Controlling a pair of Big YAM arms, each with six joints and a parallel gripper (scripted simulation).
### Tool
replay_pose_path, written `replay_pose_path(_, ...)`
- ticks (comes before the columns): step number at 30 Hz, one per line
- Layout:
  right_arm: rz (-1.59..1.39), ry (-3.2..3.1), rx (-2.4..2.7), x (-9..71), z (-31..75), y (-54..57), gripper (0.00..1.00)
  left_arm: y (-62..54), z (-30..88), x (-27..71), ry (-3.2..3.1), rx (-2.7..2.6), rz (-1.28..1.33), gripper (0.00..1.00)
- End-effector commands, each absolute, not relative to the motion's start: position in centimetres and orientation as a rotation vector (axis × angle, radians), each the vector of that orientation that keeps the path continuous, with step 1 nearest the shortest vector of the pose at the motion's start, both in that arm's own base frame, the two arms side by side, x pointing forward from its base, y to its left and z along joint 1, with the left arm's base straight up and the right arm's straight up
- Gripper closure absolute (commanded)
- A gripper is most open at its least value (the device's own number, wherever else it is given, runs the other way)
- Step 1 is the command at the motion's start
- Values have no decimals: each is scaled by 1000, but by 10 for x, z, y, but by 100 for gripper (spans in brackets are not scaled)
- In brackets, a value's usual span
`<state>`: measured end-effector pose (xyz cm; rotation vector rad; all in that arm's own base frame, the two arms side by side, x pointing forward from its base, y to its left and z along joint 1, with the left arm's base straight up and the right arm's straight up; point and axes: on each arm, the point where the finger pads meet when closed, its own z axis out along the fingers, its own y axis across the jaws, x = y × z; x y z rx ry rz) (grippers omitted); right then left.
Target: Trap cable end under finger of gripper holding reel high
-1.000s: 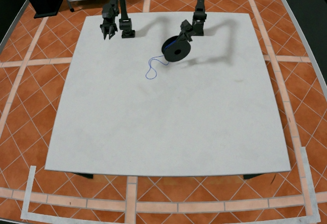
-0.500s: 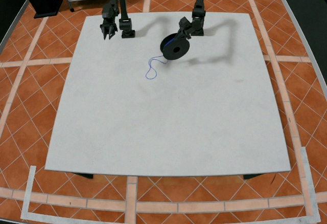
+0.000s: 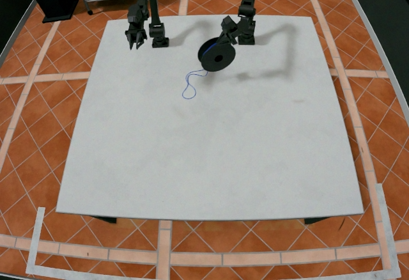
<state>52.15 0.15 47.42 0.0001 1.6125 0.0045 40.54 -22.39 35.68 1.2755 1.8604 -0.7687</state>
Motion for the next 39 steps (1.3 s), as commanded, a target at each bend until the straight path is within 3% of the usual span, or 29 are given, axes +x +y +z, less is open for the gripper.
replay_pose_path(1, -10, 1538, 3, 515, 505, -6, 70, -239, 421, 416, 1768, 1274, -736, 100)
replay_pose_path(39, -10, 1538, 3, 515, 505, -6, 70, -269, 496, 410, 1768, 1273, -739, 100)
